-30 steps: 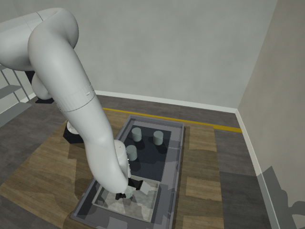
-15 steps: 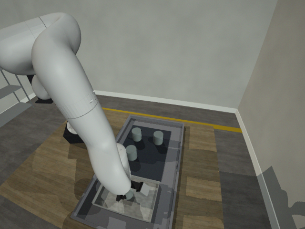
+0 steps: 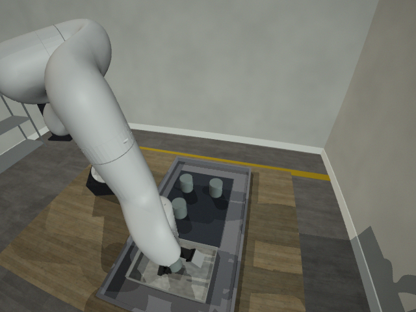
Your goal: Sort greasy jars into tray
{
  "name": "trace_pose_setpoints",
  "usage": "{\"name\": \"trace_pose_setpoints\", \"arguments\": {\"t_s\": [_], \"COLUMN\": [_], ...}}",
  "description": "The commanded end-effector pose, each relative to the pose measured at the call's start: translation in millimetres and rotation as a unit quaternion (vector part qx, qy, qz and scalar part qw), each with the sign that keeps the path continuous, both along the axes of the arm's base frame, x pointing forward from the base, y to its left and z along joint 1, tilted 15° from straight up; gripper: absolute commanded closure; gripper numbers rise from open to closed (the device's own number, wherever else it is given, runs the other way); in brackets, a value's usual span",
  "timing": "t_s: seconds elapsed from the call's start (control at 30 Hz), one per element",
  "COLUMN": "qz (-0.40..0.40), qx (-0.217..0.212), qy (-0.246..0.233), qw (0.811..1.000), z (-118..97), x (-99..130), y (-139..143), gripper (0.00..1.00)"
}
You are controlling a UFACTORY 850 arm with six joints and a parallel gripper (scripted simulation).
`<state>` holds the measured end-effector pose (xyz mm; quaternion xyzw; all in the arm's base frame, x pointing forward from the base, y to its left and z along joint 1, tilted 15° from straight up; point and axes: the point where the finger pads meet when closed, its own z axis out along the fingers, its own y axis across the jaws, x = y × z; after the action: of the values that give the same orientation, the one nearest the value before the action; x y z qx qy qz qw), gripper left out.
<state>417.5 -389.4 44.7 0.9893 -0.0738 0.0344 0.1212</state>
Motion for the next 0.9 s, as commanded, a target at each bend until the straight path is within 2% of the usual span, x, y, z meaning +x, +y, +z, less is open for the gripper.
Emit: {"name": "trace_pose_setpoints", "arguments": {"t_s": [0.0,0.37,0.87], "qz": [0.0,0.0,0.0], "qx": [-0.001,-0.001,-0.001], "qy": [-0.001,-0.001,-0.001], "qw": [1.0,1.0,1.0], "z": [0.6,0.6,49.5], "x": [0.6,0.6,-2.0], "y": [-0.4,-0.4,12.0], "gripper": [0.0,0.0,0.0]}}
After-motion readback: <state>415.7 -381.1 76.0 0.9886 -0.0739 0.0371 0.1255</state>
